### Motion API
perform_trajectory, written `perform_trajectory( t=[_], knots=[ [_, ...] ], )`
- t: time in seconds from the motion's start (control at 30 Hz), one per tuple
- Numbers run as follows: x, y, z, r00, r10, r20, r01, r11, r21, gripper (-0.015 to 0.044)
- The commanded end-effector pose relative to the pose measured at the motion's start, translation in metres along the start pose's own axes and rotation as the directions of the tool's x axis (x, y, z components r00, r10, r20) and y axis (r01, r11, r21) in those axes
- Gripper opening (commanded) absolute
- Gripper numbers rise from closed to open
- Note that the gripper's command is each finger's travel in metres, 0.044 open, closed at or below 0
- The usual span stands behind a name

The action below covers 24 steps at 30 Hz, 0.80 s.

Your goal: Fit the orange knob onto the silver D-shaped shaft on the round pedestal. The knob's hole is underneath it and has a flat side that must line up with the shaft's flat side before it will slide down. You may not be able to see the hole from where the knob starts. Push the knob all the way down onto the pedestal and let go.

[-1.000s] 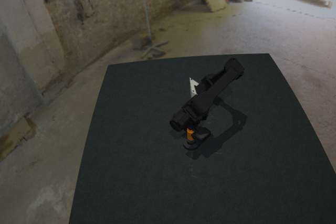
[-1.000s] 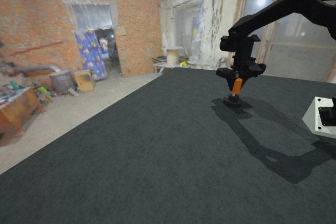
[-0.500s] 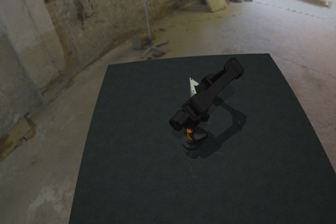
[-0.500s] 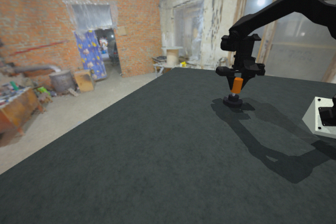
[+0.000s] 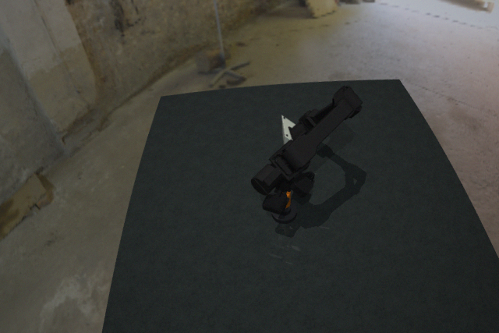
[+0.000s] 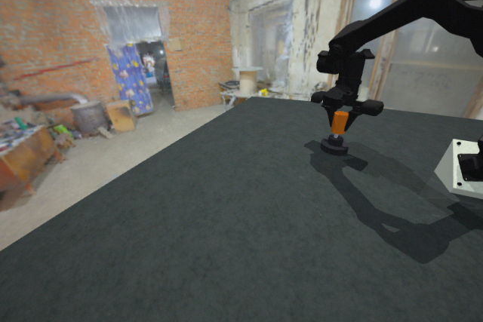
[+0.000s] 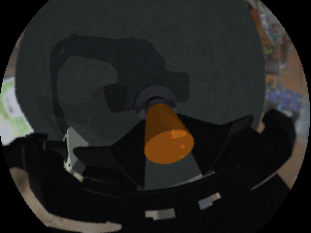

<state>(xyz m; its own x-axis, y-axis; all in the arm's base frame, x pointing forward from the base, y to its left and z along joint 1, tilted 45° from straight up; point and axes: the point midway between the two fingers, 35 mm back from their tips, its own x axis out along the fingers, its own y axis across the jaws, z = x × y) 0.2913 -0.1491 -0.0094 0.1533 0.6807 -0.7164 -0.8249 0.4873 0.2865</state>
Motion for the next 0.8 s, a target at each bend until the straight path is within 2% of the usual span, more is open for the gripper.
perform_trajectory(
  t=[0.0, 0.2, 0.4, 0.6, 0.77],
  knots=[
    [0.0017, 0.0002, -0.0008, 1.0, -0.002, -0.001, 0.002, 0.951, 0.309, 0.0],
    [0.002, 0.0014, -0.0004, 1.0, -0.002, -0.001, 0.002, 0.744, 0.668, 0.0],
    [0.0004, 0.0021, 0.0004, 1.0, -0.002, -0.001, 0.002, 0.408, 0.913, 0.0],
    [-0.0019, 0.0017, 0.0015, 1.0, -0.002, -0.002, 0.002, 0.002, 1.0, 0.0],
    [-0.0032, 0.0009, 0.0023, 1.0, -0.002, -0.002, 0.001, -0.34, 0.94, 0.0]
  ],
)
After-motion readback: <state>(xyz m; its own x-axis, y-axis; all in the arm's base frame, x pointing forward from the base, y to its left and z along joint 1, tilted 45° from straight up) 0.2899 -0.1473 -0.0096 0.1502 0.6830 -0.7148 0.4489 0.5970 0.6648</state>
